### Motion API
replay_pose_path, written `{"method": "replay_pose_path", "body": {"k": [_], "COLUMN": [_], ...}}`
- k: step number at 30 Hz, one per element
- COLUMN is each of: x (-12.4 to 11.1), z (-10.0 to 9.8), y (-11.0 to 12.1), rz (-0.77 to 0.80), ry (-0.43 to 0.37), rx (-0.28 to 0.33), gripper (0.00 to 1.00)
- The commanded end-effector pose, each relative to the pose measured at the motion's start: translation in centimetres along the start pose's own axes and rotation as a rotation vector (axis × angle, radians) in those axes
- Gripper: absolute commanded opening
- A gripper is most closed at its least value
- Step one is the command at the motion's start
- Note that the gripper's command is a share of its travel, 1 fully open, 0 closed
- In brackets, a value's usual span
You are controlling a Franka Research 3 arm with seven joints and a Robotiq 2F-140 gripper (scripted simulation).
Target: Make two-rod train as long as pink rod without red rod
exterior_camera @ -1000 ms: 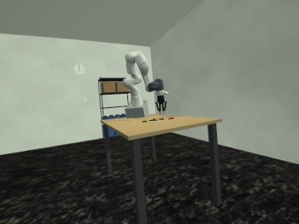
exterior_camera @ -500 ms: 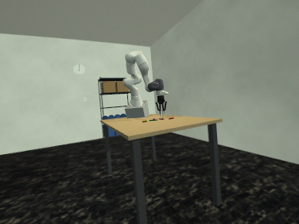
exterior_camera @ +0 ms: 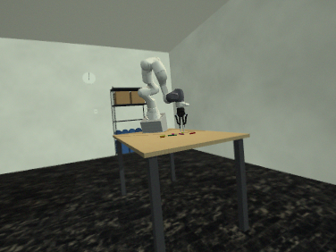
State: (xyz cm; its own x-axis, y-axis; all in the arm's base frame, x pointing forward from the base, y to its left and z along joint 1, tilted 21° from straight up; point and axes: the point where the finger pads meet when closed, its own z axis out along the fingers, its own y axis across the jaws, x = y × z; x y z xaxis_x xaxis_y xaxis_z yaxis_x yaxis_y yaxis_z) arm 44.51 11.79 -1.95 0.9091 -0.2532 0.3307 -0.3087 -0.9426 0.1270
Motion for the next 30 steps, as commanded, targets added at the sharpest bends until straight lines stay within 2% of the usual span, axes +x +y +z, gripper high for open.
{"method": "replay_pose_path", "body": {"k": [1,30], "x": [-0.06,-0.05], "z": [0.02,0.65], "y": [-0.15,-0.15], "rz": [0.004,0.004], "ry": [0.000,0.000], "rx": [0.002,0.002], "gripper": [0.15,0.15]}}
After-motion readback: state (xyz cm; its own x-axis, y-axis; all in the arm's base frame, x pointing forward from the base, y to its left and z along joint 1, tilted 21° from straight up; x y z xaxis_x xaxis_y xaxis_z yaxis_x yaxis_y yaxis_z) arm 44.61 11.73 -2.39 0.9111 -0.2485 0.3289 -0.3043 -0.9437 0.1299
